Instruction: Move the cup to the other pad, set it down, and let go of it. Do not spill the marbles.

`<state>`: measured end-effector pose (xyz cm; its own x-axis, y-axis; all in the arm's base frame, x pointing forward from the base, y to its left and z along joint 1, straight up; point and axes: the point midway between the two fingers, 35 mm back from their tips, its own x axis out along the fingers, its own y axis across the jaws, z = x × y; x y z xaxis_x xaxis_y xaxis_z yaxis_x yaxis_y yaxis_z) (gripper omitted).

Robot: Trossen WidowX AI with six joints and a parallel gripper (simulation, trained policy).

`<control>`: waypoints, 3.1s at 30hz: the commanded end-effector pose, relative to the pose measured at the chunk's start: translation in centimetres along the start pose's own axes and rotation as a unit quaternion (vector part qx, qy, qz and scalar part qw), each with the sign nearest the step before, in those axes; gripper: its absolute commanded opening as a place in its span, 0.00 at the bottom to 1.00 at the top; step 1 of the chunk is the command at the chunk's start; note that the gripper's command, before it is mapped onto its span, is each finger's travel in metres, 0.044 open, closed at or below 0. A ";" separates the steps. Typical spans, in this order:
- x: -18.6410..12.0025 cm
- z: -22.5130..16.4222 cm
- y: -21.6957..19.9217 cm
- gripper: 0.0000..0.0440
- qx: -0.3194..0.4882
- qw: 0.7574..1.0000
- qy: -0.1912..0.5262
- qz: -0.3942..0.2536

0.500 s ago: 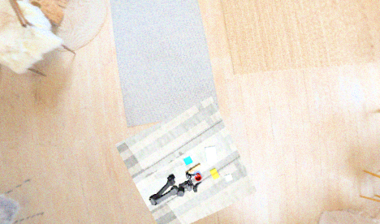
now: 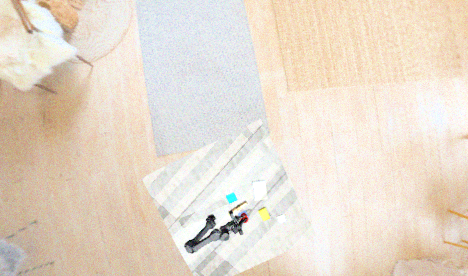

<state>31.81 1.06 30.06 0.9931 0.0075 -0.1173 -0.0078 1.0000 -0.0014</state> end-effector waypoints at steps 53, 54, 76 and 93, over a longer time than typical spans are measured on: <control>1.0 -7.2 1.4 0.27 0.004 0.895 0.445 -0.011; 1.0 -7.4 1.3 0.27 0.002 0.891 0.453 -0.012; -0.3 -10.4 -1.8 0.26 -0.054 0.797 0.601 -0.009; -0.5 -13.6 -5.1 0.31 -0.079 0.743 0.665 0.000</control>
<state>29.82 -3.60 17.11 0.0126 -0.1012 -0.9948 -0.1152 0.9881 -0.1020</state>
